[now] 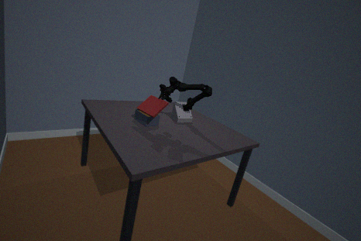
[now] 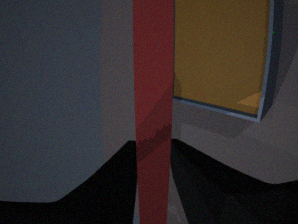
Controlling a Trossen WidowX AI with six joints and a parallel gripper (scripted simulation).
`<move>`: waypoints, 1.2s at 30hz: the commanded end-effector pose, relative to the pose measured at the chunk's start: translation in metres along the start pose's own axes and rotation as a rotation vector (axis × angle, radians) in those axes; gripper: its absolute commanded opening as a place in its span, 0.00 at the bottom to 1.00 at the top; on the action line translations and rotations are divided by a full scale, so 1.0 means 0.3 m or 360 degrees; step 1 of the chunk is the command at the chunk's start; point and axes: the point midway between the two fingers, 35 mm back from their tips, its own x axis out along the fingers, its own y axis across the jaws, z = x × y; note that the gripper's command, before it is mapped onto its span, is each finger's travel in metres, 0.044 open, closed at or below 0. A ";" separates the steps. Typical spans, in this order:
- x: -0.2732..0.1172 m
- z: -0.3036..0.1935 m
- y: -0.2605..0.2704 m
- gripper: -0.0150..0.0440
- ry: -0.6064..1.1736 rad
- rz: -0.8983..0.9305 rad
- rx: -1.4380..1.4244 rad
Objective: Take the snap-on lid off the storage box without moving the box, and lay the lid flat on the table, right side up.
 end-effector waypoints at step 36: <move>-0.029 -0.255 -0.014 0.25 -0.0008 0.0014 0.0002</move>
